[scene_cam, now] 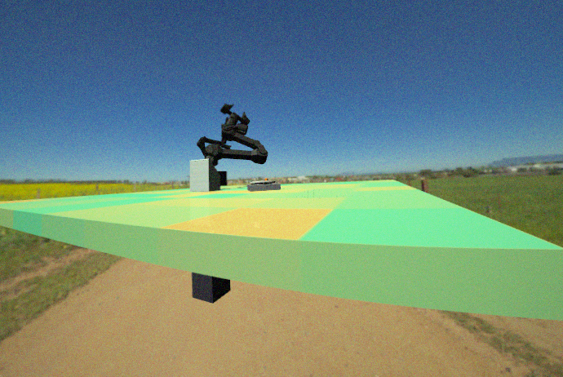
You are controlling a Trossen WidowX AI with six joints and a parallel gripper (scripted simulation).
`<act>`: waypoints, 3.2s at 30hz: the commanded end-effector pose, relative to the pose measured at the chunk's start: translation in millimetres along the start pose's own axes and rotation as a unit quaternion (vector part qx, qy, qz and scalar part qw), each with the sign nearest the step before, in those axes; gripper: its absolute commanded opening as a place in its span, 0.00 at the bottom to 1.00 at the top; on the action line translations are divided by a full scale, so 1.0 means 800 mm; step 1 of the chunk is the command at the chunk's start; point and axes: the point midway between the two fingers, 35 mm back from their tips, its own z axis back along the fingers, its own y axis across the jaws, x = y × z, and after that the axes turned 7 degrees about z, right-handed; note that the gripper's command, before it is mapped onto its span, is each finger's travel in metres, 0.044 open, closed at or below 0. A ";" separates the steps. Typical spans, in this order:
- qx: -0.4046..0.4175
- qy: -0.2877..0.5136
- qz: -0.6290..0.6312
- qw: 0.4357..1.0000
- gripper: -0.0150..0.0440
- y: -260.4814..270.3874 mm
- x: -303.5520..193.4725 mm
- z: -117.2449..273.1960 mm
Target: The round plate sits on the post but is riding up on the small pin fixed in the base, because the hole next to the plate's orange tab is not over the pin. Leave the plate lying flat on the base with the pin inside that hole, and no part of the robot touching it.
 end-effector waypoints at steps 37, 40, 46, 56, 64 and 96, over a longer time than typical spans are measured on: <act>-0.345 0.673 -0.140 0.639 0.25 -0.189 -0.404 0.273; -0.297 0.743 -0.157 0.580 0.25 -0.146 -0.430 0.316; -0.186 0.854 -0.185 0.449 0.25 -0.058 -0.453 0.395; 0.067 0.949 -0.231 0.205 0.25 0.101 -0.407 0.511; 0.275 0.917 -0.288 -0.020 0.25 0.207 -0.299 0.565; 0.353 0.873 -0.314 -0.121 0.25 0.269 -0.215 0.622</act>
